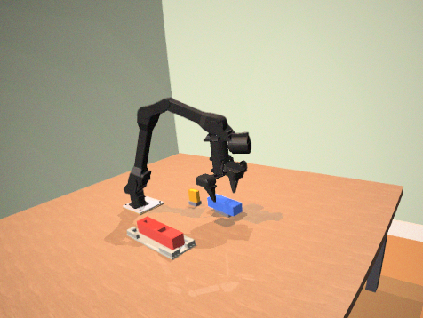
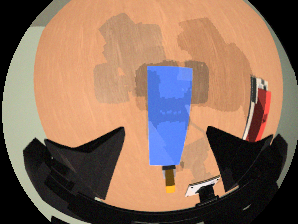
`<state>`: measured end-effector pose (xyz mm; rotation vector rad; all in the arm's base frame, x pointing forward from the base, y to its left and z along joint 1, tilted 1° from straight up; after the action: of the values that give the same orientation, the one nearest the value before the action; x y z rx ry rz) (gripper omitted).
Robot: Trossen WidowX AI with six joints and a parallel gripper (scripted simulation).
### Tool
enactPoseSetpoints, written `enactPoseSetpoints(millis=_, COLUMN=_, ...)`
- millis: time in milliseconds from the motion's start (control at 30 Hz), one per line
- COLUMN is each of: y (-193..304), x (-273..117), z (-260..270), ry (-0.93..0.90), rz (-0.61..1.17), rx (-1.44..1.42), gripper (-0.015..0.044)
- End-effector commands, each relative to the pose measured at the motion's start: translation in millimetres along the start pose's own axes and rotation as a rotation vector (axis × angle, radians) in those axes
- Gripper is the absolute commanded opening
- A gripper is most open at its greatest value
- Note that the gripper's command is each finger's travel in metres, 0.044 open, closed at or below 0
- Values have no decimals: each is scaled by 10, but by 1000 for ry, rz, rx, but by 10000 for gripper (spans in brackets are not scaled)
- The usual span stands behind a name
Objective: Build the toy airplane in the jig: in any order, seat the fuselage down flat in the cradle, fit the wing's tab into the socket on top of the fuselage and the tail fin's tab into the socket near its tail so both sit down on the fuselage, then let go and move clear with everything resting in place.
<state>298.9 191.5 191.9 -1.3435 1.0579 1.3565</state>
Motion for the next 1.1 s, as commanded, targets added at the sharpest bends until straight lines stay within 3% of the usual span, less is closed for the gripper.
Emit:
enactPoseSetpoints(millis=0, y=2, x=98, z=-1, ry=5, rz=12, rx=4, gripper=440)
enactPoseSetpoints(millis=633, y=13, x=376, z=-6, ry=5, rz=12, rx=4, gripper=440)
enactPoseSetpoints(millis=933, y=13, x=376, z=-6, ry=5, rz=12, rx=4, gripper=204)
enactPoseSetpoints(millis=1067, y=13, x=376, z=-6, ry=5, rz=12, rx=4, gripper=177)
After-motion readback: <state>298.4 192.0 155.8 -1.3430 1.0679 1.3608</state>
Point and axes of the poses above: the point midway between the two fingers, 35 mm back from their tips, its own x axis out along the fingers, its own z axis across the jaws, y = z × x, the point moved 10 cm from there along -x, back along the fingers, and after that the axes turned 9 degrees about -x, right-handed, at the moved point
